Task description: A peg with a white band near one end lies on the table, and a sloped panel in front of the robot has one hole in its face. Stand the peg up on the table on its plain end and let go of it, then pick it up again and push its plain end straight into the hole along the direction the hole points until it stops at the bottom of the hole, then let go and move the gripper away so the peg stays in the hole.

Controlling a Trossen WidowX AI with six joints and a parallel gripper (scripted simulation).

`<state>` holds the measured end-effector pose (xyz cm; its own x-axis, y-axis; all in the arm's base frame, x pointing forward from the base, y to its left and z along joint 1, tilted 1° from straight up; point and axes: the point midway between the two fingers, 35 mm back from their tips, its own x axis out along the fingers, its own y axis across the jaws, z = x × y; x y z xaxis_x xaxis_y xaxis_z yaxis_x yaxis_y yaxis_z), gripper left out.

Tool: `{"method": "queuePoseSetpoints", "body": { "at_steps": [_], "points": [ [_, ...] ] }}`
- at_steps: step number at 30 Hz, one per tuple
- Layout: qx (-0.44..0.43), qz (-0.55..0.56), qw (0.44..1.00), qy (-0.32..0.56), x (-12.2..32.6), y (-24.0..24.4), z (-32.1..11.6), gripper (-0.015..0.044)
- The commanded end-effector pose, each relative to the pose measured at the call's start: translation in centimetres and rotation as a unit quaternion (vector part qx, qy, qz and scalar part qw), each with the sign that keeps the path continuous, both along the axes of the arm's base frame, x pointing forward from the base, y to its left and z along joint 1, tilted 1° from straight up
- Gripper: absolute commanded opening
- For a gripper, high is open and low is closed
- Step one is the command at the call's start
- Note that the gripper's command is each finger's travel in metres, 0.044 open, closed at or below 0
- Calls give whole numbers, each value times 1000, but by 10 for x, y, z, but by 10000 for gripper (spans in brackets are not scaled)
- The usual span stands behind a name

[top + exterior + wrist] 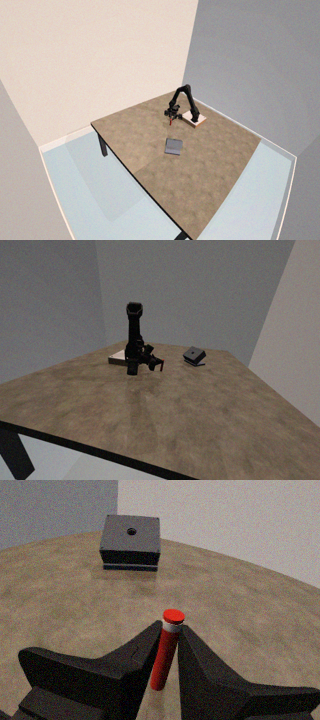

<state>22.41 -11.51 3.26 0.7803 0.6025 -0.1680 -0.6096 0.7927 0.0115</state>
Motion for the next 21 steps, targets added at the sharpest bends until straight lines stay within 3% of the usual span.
{"method": "queuePoseSetpoints", "body": {
  "at_steps": [1, 7, 10, 21],
  "points": [
    [0, 0, 1000, 0, -1, 0, -2, 51],
    [2, -2, 1000, -1, -1, -1, 0, 56],
    [3, -2, 1000, -1, -1, -1, 0, 130],
    [3, -2, 1000, -1, -1, -1, 0, 130]
  ]
}}
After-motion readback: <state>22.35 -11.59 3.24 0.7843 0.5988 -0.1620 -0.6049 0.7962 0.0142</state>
